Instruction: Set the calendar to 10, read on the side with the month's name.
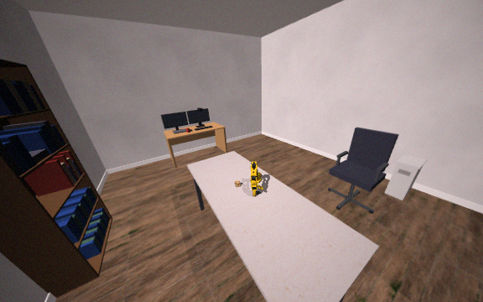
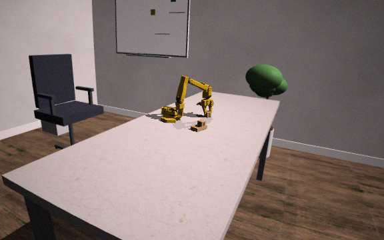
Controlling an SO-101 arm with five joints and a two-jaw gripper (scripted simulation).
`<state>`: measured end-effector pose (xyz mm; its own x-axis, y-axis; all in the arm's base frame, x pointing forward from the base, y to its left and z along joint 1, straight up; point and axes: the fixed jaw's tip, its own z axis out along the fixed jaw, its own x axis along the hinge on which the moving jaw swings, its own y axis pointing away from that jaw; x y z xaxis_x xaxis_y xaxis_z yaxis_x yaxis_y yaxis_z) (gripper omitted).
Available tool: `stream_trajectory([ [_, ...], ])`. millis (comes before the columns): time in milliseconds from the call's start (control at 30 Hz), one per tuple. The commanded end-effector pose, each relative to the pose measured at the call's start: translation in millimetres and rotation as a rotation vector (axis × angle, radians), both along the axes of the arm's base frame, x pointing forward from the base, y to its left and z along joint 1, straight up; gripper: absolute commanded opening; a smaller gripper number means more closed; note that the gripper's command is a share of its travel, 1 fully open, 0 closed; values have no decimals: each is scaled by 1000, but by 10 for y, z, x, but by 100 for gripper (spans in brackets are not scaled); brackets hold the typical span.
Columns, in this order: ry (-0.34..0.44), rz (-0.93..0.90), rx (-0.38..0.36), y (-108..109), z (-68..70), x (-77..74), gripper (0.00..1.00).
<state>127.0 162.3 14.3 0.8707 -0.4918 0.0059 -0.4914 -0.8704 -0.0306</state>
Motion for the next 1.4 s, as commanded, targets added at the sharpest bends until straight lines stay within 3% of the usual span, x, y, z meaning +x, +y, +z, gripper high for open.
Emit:
stream_trajectory([
  [0,-13,6,20,32,29,3,0],
  [333,-13,6,20,32,29,3,17],
  [733,-13,6,20,32,29,3,20],
  [1367,-13,6,20,32,29,3,35],
])
